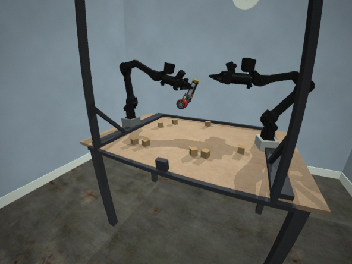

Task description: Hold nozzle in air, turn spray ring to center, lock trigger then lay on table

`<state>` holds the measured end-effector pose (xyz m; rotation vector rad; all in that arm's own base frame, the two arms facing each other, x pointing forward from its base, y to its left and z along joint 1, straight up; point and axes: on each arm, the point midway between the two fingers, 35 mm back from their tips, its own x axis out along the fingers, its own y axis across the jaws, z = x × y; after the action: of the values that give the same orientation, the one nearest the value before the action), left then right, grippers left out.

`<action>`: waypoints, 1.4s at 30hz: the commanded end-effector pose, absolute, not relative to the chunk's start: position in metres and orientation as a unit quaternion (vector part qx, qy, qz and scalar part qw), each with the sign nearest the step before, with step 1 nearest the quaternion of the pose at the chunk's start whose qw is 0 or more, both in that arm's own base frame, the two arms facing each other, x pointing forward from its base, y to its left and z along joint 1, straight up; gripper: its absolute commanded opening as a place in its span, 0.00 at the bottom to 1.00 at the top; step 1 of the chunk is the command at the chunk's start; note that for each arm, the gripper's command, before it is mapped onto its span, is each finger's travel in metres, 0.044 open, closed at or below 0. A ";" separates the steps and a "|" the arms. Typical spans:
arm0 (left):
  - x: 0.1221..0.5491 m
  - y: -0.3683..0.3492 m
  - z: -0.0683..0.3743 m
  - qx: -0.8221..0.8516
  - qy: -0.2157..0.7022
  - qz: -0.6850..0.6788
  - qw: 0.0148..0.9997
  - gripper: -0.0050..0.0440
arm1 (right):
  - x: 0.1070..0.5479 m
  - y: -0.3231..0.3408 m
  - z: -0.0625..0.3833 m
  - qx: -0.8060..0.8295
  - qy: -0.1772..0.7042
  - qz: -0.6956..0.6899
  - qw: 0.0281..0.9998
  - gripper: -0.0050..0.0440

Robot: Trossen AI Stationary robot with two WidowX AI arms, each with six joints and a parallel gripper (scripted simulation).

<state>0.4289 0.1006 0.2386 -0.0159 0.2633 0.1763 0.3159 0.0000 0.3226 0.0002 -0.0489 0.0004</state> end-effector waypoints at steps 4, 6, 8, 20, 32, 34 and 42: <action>0.429 0.100 0.253 -0.007 0.112 0.086 0.990 0.44 | 0.315 0.001 0.330 0.002 -0.034 0.002 0.999 0.47; 0.429 0.100 0.253 -0.007 0.112 0.086 0.990 0.44 | 0.315 0.001 0.330 0.002 -0.034 0.002 0.999 0.47; 0.429 0.100 0.253 -0.007 0.112 0.086 0.990 0.44 | 0.315 0.001 0.330 0.002 -0.034 0.002 0.999 0.47; 0.399 0.102 0.239 -0.008 0.103 0.058 0.993 0.44 | 0.315 0.001 0.330 0.002 -0.034 0.002 0.999 0.47; 0.357 0.104 0.210 -0.012 0.103 0.014 0.994 0.44 | 0.315 0.001 0.330 0.002 -0.034 0.002 0.999 0.47; 0.352 0.104 0.206 -0.013 0.104 0.008 0.994 0.44 | 0.315 0.001 0.330 0.002 -0.034 0.002 0.999 0.47; 0.349 0.104 0.204 -0.014 0.105 0.005 0.994 0.44 | 0.315 0.001 0.330 0.002 -0.034 0.002 0.999 0.47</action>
<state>0.3602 0.1047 0.1950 -0.0417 0.2523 0.0331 0.3159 0.0000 0.3226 0.0002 -0.0489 0.0004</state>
